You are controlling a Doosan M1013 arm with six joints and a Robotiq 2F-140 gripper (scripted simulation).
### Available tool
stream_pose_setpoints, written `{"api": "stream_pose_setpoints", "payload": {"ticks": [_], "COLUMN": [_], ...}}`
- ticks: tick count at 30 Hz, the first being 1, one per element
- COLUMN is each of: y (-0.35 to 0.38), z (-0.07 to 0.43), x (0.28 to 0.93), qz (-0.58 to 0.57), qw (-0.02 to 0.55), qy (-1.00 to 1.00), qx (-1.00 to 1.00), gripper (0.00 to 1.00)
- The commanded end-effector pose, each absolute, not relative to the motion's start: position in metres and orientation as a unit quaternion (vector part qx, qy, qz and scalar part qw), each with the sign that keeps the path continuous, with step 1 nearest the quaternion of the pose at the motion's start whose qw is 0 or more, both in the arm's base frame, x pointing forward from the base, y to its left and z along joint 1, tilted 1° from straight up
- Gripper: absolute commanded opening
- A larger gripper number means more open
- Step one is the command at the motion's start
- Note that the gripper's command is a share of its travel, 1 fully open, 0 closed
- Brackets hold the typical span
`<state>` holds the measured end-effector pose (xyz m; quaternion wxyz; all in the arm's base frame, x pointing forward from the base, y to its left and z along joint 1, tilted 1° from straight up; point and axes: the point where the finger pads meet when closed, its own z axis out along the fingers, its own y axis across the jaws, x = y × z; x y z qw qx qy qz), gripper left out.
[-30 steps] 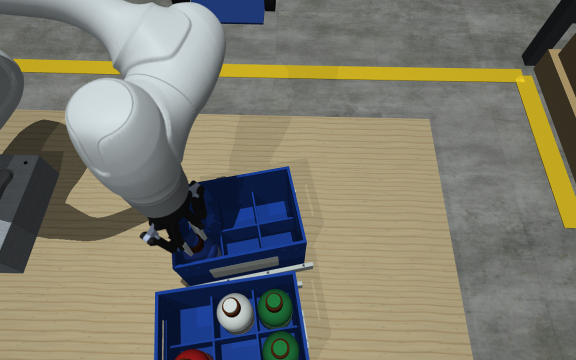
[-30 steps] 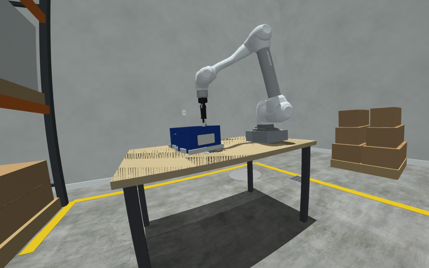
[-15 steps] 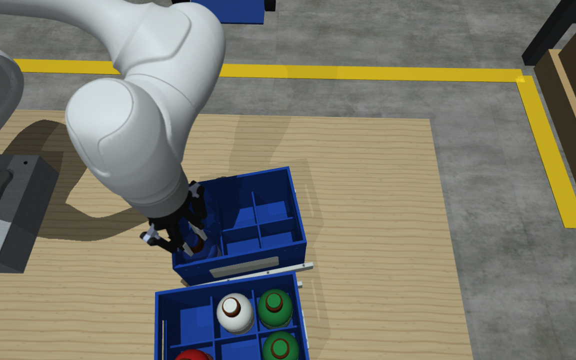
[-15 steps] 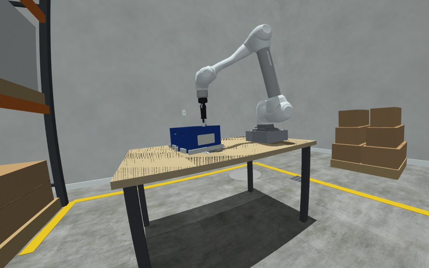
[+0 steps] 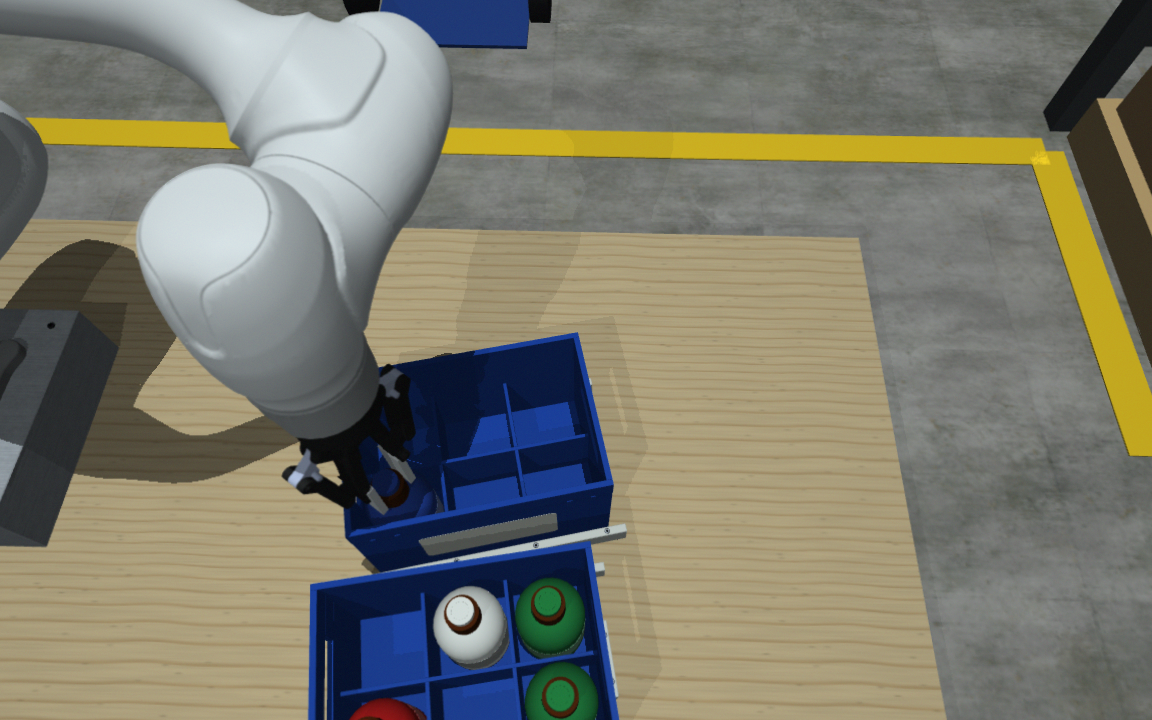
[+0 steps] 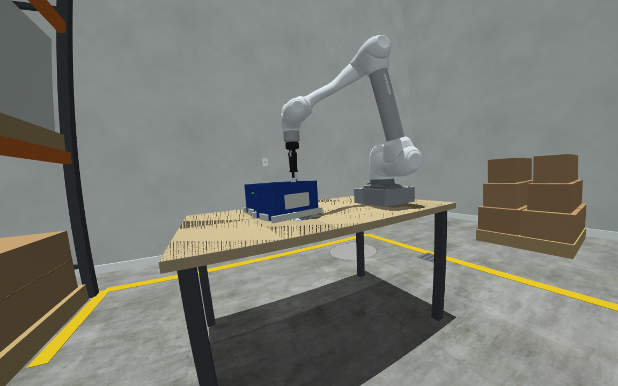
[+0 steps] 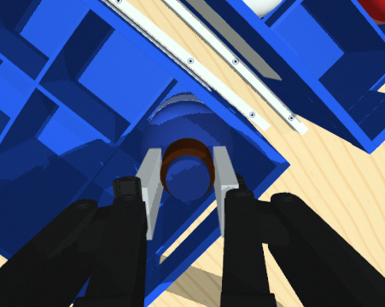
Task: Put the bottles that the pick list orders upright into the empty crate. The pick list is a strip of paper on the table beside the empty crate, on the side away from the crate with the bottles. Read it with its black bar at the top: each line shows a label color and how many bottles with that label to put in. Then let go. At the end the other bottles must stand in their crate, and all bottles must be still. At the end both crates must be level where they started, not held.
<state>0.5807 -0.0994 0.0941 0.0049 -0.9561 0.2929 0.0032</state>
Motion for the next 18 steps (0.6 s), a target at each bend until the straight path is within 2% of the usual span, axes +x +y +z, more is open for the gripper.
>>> {"api": "stream_pose_setpoints", "payload": {"ticks": [1,18], "y": [-0.0993,-0.0992], "z": [0.0936,0.0861], "x": [0.5807,0.5807], "qz": [0.003,0.003], "qw": [0.005,0.005], "qy": [0.293,0.293], "qx": [-0.956,-0.956], "gripper": [0.0,0.0]}}
